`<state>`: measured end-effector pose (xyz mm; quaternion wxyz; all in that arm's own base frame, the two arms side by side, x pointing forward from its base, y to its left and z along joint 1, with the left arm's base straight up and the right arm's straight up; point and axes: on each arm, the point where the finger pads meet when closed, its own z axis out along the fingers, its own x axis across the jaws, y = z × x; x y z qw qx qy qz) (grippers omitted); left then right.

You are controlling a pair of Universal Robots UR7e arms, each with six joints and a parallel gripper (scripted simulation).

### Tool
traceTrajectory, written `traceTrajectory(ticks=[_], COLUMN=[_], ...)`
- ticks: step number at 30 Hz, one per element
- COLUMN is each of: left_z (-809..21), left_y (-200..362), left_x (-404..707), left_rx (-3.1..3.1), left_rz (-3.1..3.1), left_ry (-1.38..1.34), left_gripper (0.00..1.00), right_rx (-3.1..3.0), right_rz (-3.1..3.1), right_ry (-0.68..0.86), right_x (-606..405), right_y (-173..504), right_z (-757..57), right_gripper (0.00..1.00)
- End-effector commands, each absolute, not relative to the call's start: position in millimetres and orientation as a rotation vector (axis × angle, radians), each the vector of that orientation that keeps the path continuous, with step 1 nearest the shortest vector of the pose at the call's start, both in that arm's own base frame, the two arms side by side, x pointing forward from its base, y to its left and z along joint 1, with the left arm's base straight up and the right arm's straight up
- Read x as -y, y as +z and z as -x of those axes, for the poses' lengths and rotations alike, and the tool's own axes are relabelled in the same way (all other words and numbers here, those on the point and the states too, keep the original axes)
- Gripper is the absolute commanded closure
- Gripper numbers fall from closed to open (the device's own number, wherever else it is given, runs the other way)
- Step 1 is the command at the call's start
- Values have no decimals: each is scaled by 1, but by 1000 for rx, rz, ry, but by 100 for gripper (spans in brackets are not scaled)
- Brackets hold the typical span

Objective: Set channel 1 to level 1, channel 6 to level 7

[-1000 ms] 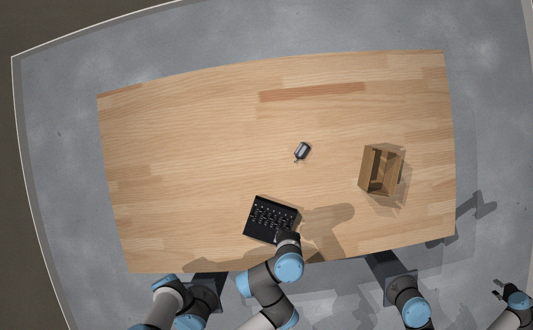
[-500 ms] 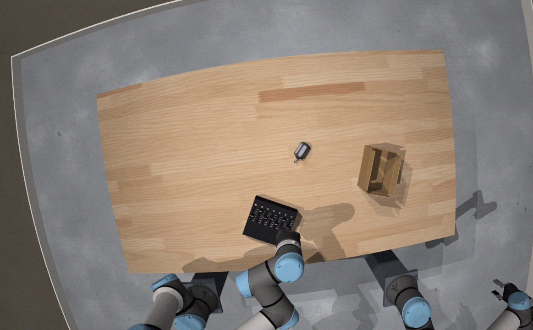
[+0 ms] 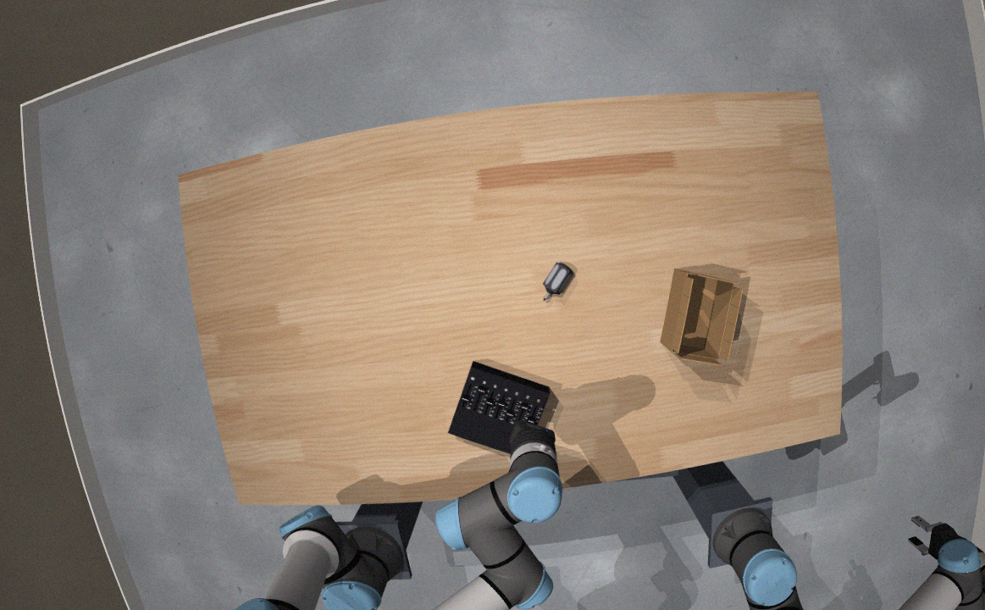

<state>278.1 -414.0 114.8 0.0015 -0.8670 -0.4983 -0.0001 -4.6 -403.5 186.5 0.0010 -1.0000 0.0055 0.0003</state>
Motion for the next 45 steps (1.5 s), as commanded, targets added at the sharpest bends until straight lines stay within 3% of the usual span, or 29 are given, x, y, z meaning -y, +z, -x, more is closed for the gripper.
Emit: traceTrajectory(ticks=[1,45], left_z=[-278,-278], left_y=[116,97], left_x=[415,415], left_rx=[1565,1566], left_rz=[2724,2724], left_ry=[0,0], left_gripper=[100,100], right_rx=[-17,-17], right_rz=[3142,3142], right_ry=[0,0], right_x=[404,404], right_y=[187,187], right_z=[4,4], right_gripper=[0,0])
